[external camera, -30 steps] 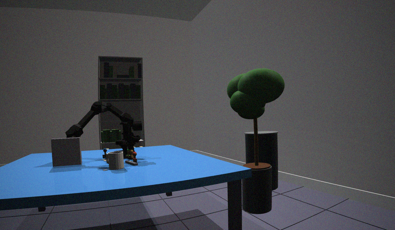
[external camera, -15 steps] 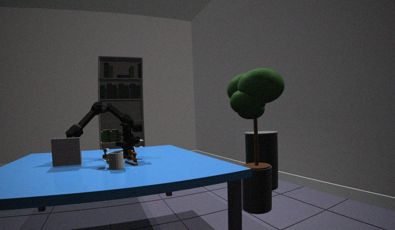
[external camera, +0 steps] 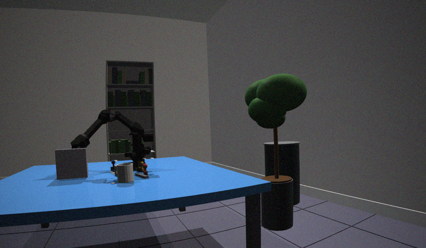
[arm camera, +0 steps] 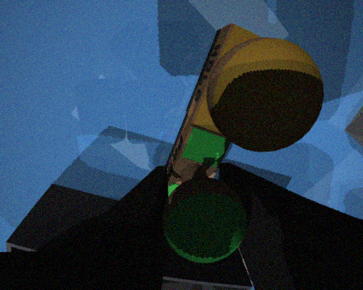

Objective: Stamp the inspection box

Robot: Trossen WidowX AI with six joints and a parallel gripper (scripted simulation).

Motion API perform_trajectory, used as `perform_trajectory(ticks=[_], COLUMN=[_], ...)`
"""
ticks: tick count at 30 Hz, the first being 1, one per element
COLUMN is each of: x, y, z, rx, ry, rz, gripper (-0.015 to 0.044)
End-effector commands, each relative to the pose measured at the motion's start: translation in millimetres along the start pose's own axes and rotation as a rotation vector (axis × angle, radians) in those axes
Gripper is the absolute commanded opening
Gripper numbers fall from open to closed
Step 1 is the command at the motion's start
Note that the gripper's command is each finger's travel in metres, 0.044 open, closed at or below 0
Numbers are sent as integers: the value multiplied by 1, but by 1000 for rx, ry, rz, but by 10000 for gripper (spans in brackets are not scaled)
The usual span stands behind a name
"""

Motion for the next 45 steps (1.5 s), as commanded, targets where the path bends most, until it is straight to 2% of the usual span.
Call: perform_trajectory(ticks=[1, 45], x=[-1, -2], y=[0, 1], z=[-3, -25], rx=[-2, -1], ry=[-3, -5], rz=[-5, -5], gripper=[0, 0])
Point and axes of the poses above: the point midway between the two fingers, 35 mm back from their tips, its own z axis out along the fingers, its own y axis across the jaws, x = y × z, the point moved 10 cm from there along -z, back along the fingers, and after that the axes turned 12 degrees about z, right-handed, at the moved point
